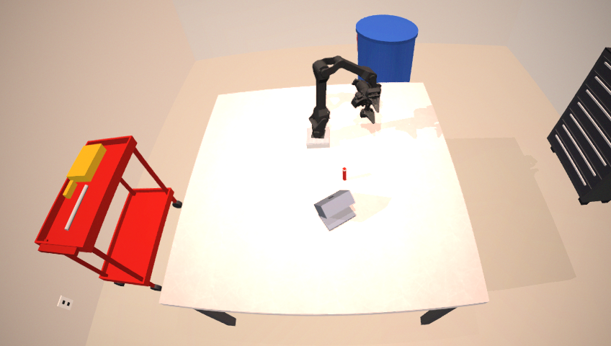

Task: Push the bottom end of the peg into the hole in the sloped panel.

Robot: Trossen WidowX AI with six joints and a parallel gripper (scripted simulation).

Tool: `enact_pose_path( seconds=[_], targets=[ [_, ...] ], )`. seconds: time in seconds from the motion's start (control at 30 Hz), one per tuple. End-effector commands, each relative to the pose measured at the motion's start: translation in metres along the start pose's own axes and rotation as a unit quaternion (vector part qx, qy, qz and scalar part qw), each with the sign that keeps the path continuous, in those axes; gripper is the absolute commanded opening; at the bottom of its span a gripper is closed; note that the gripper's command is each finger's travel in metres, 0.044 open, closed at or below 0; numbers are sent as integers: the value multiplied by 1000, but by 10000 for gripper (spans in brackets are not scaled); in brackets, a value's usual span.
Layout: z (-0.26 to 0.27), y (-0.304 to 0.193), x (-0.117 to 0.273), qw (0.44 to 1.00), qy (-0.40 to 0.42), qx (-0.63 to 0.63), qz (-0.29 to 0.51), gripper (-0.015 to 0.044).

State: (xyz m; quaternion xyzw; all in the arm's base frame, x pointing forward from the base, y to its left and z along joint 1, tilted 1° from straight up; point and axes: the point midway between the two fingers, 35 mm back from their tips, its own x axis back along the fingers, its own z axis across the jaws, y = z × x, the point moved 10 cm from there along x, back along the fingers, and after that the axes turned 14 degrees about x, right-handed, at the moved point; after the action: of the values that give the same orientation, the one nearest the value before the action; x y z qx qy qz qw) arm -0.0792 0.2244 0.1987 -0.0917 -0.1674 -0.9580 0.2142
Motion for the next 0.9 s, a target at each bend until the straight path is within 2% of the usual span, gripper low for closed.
enact_pose_path(
  seconds=[0.0, 0.03, 0.43, 0.87],
  targets=[
    [0, 0, 0, 1000, -1, -2, -1, 426],
    [0, 0, -2, 1000, -5, -9, -4, 440],
    [5, 3, -34, 977, -75, -177, -88, 440],
    [9, 12, -68, 907, -123, -354, -189, 440]
  ],
)
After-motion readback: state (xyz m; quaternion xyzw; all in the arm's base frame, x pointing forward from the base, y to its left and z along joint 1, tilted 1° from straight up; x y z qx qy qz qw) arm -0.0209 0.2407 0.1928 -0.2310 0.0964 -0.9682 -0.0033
